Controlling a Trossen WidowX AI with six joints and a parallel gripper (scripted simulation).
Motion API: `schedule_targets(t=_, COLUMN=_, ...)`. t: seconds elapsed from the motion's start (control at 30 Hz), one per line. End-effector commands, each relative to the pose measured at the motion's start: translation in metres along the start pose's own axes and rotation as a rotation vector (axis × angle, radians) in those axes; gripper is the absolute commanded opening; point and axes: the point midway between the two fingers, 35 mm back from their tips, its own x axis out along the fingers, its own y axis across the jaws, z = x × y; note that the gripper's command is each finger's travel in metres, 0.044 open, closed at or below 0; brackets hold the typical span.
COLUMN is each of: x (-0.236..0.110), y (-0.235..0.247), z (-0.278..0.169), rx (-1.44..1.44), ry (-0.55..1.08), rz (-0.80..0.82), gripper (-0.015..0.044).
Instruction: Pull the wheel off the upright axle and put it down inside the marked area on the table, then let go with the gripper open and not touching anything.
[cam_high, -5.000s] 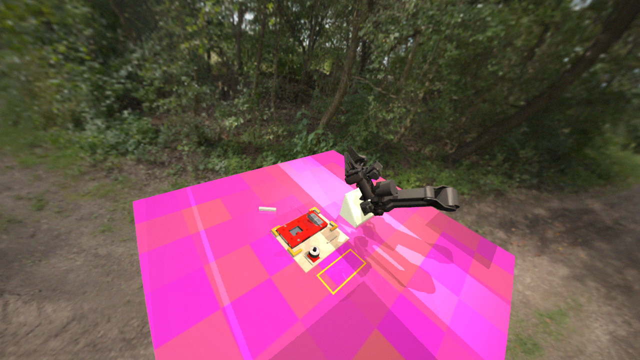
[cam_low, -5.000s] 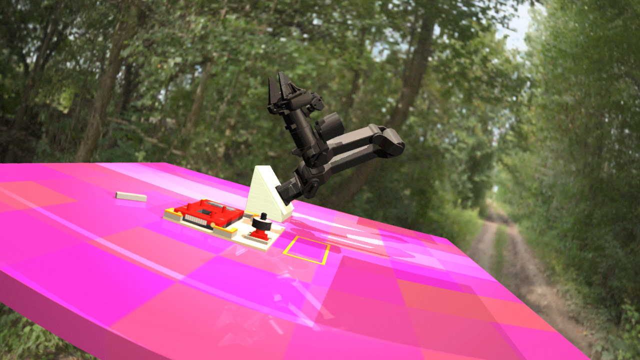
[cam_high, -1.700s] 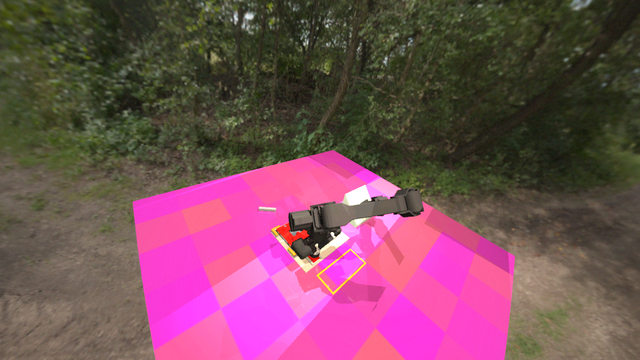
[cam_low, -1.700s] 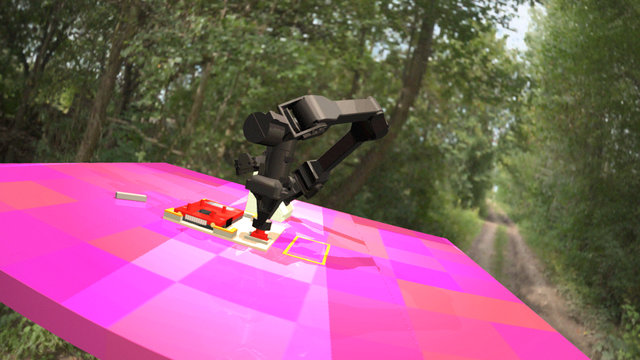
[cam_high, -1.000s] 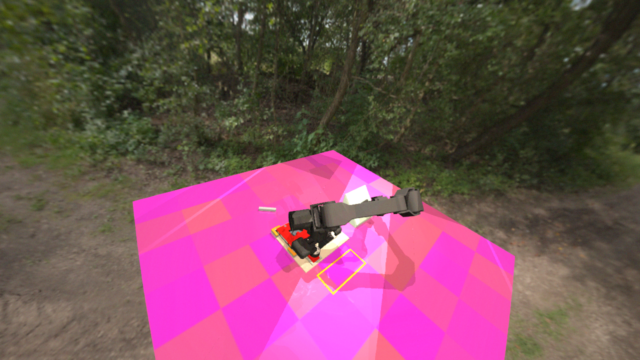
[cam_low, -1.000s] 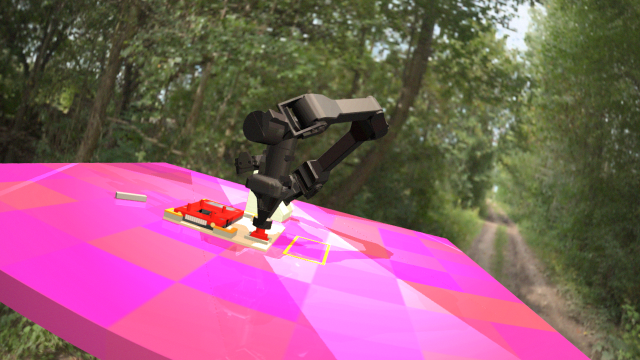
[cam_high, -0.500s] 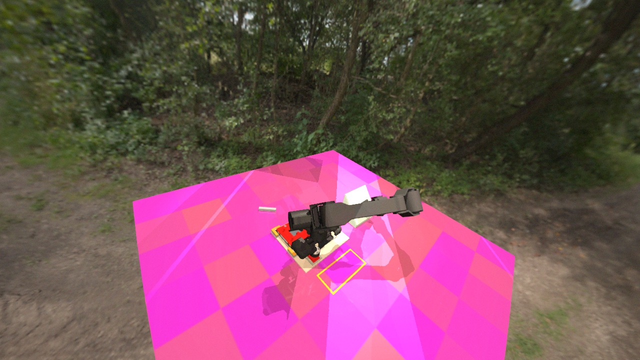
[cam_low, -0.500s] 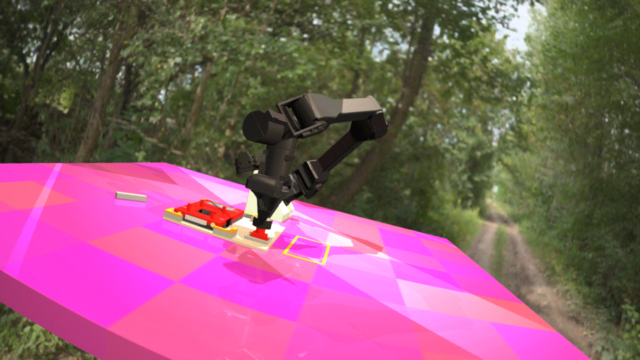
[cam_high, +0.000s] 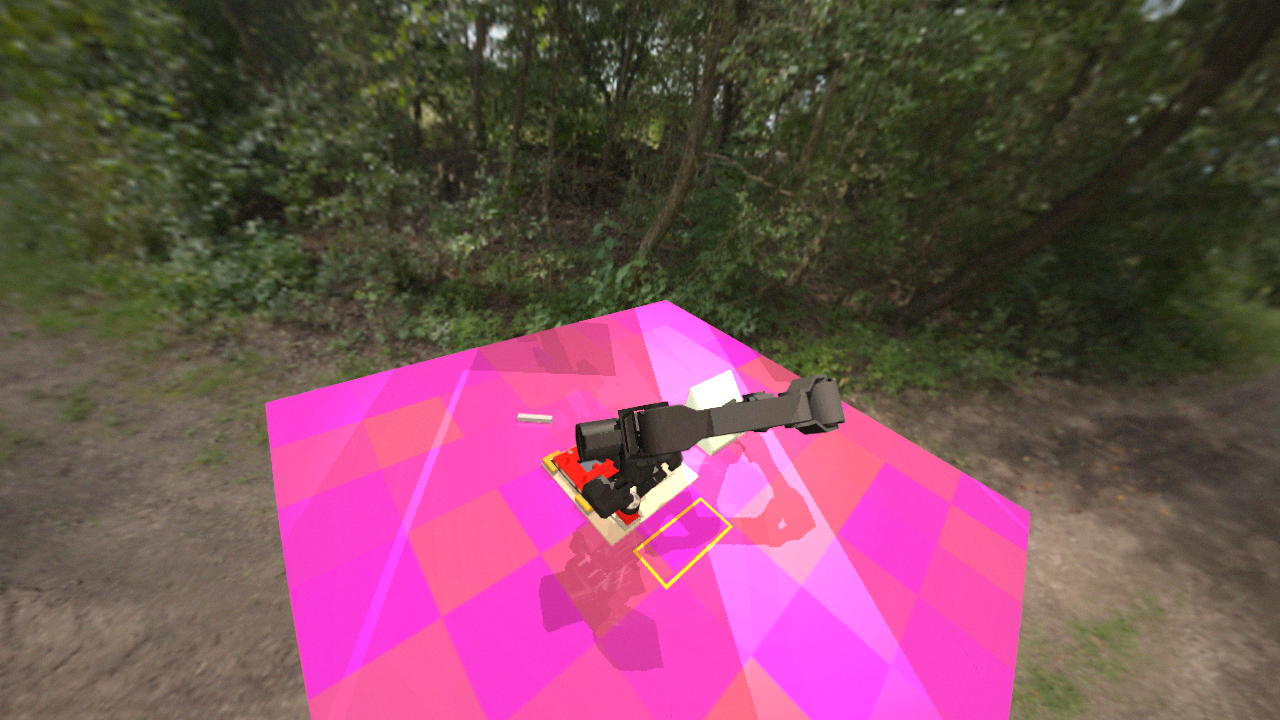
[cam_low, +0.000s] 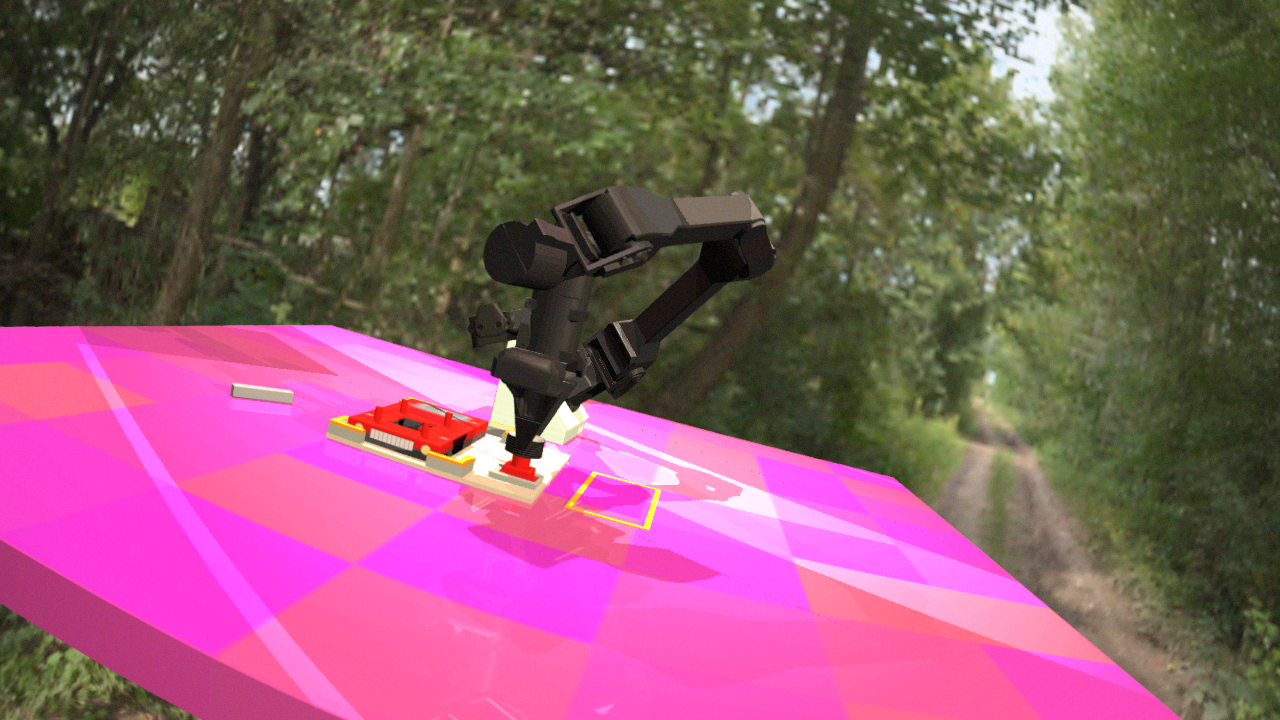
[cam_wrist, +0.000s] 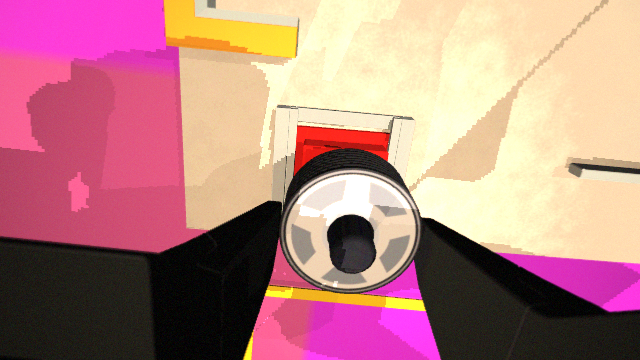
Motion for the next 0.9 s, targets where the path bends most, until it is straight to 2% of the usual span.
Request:
schedule_targets(t=0.0, x=-0.012, y=-0.0006, z=0.0017, rx=0.012, ry=-0.005, rz=0.015, gripper=0.0)
schedule_targets(t=0.87, x=-0.0206, y=-0.0008, z=0.0018, rx=0.014, ry=-0.005, rz=0.017, gripper=0.0)
